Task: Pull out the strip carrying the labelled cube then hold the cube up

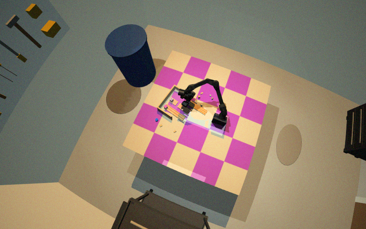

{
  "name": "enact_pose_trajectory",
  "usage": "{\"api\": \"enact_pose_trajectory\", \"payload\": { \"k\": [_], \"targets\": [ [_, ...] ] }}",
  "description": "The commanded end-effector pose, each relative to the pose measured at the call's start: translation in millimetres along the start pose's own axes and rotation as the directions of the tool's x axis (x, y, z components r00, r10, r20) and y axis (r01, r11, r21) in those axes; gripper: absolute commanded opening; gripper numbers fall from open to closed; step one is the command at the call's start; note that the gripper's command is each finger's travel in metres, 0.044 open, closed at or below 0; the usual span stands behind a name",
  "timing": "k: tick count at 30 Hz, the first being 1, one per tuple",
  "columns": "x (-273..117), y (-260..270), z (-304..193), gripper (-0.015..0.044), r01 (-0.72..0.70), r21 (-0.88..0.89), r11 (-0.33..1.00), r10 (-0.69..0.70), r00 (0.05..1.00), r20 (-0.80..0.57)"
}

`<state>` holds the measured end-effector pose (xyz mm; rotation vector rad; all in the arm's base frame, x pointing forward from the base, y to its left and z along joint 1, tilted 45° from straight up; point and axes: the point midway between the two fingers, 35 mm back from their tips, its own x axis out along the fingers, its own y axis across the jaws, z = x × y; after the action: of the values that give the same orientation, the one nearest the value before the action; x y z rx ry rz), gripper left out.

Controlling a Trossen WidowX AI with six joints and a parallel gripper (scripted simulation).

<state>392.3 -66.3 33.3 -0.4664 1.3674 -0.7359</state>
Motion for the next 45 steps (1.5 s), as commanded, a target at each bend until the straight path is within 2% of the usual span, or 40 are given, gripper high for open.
{"api": "enact_pose_trajectory", "payload": {
  "k": [1, 6, 9, 17, 22, 32, 45],
  "targets": [
    [7, 0, -3, 0.025, 0.006, -0.009, 1.0, -0.006, 1.0, -0.006],
    [8, 0, -3, 0.025, 0.006, -0.009, 1.0, -0.006, 1.0, -0.006],
    [6, -1, -1, 0.0171, 0.002, 0.0, 1.0, -0.002, 1.0, -0.003],
    [6, -1, -1, 0.0118, 0.002, 0.0, 1.0, -0.002, 1.0, -0.003],
    [0, 0, -8, 0.0, 0.001, -0.002, 1.0, -0.001, 1.0, -0.004],
    [-35, 0, -58, 0.0, 0.003, -0.012, 1.0, -0.003, 1.0, -0.009],
    [-37, 0, -92, 0.0, 0.004, -0.013, 1.0, -0.004, 1.0, -0.01]
  ]
}}
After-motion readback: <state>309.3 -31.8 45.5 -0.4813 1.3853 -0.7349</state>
